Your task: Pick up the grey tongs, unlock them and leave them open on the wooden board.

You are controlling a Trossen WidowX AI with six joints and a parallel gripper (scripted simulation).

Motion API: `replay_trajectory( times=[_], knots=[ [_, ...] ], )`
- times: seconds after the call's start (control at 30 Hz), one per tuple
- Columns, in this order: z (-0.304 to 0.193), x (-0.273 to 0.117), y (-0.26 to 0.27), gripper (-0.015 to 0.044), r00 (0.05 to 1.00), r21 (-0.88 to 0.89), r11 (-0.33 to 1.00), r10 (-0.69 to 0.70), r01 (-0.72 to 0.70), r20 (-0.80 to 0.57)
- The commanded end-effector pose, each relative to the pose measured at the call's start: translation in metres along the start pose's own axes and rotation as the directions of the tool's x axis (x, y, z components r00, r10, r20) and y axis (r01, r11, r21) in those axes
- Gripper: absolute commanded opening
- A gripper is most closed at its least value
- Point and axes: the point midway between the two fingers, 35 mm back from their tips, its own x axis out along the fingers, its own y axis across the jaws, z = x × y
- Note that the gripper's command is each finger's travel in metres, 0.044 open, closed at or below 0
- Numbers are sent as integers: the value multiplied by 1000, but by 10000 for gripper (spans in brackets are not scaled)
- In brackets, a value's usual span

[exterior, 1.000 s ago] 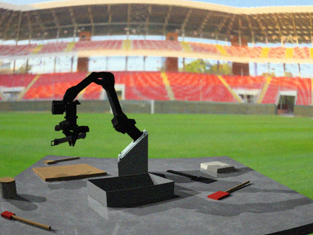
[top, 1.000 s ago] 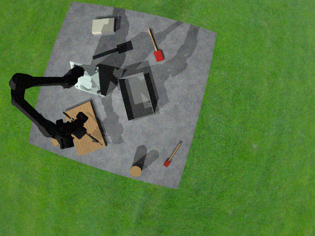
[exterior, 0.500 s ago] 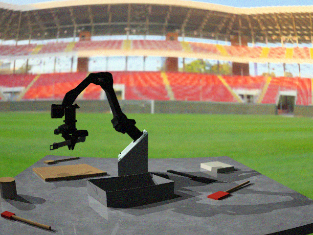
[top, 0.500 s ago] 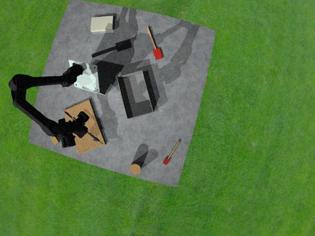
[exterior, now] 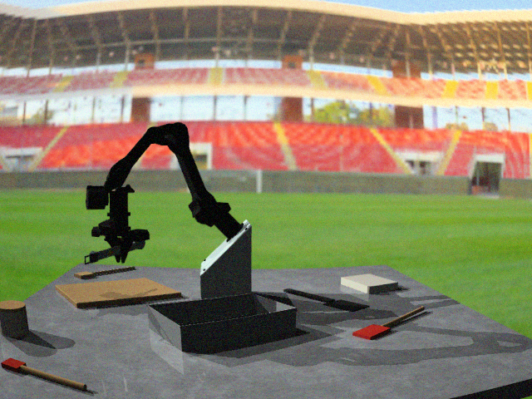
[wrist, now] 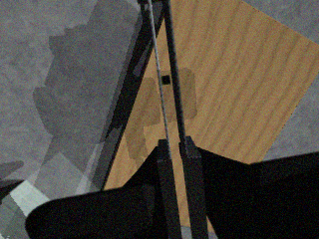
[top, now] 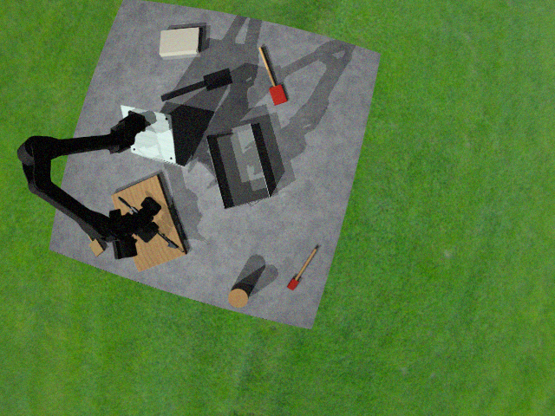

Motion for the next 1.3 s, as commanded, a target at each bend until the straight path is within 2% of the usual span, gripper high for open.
replay_trajectory(
  times=[0.0,1.27],
  knots=[
    [1,8,1,-150,1000,-6,1000,3,-3,4],
    [-6,69,2,-150,1000,-9,1000,-1,1,4]
  ],
)
